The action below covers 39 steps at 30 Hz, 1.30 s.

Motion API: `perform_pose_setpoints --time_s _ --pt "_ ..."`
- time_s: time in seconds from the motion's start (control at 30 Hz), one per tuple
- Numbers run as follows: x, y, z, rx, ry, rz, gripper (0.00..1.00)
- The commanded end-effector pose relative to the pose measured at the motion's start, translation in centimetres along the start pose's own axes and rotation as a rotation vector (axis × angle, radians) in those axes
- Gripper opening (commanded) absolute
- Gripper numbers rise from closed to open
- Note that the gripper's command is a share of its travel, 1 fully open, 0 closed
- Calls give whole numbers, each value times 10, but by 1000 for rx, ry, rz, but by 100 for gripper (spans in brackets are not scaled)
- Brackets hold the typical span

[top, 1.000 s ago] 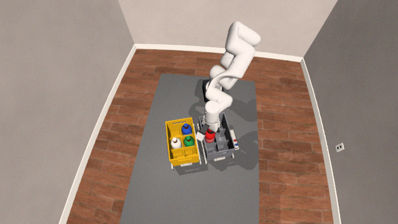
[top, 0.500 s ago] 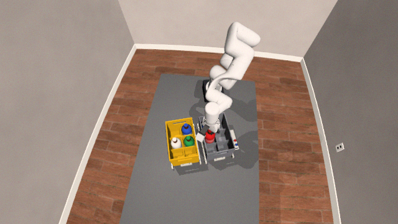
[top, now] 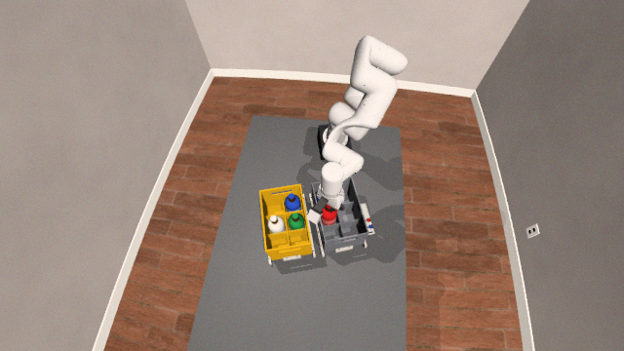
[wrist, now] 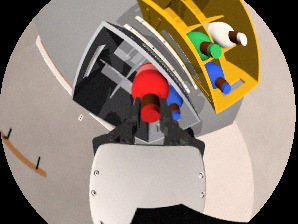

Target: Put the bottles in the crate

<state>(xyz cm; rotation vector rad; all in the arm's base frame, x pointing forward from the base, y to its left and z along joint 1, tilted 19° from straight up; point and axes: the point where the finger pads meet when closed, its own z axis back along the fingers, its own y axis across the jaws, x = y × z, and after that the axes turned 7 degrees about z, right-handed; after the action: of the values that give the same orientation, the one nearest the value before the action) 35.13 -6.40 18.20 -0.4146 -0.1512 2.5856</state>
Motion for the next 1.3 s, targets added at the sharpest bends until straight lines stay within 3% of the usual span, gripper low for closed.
perform_pose_setpoints --time_s 0.0,1.27 --pt "-2 0 -2 -1 4 0 0" --pt "-2 0 -29 -1 4 0 0"
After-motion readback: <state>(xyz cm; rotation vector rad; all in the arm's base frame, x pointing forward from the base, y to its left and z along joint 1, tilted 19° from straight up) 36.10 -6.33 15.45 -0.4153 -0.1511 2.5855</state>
